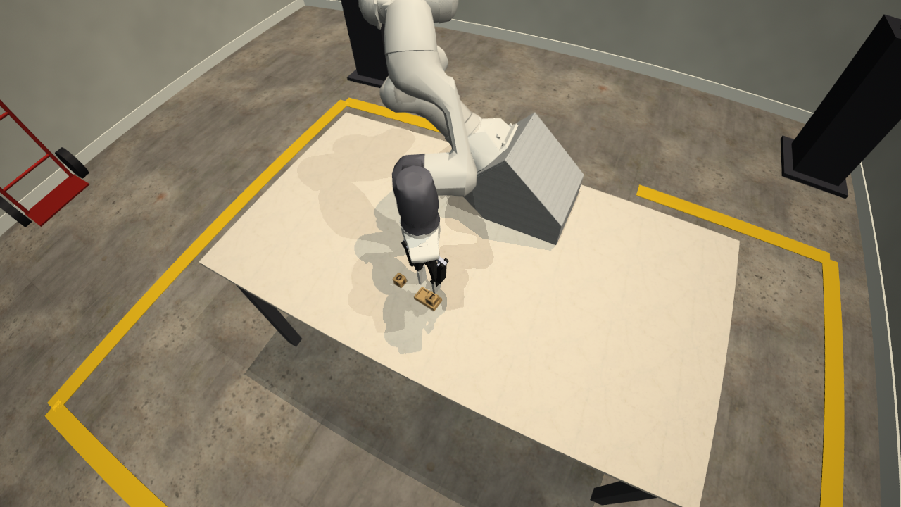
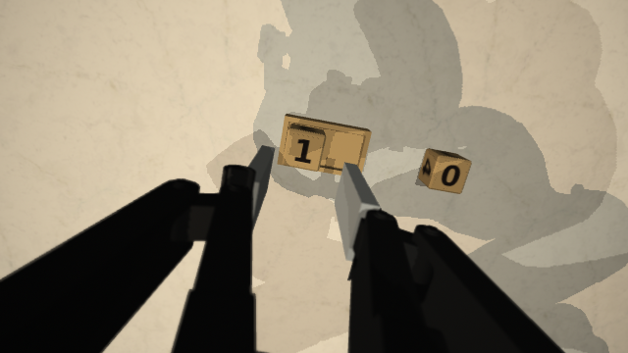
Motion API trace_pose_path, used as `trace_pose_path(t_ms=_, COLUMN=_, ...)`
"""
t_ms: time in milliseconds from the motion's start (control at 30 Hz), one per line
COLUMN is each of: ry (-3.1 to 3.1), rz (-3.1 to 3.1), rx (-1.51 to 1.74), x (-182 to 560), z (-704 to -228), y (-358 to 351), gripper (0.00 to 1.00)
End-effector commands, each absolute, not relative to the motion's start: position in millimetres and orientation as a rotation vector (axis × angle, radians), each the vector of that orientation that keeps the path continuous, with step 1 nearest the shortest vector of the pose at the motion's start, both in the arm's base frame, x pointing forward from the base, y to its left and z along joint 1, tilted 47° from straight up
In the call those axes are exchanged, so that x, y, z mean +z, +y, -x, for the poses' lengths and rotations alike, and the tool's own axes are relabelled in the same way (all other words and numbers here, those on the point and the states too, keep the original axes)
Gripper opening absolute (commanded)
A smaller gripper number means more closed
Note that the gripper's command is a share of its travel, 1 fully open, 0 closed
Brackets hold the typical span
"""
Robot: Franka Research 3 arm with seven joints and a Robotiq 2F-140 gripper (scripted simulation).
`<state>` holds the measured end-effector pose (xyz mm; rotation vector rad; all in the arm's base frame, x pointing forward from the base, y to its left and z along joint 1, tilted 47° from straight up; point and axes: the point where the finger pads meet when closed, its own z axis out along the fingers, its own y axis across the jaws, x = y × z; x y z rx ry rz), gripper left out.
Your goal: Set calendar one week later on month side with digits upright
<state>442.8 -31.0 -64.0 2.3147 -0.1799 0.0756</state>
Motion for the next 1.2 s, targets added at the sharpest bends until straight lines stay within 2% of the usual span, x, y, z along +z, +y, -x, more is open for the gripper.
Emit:
trace_pose_path(t_ms=0, ry=-0.168, rz=-2.319, rx=0.075, x=-64.7, z=-444.2, y=-29.6, gripper=0.28)
trace_pose_path(t_ms=1167, ry=-0.168, rz=-2.319, rx=0.075, x=-89.1, z=-444.4, y=-55.6, gripper=0.28)
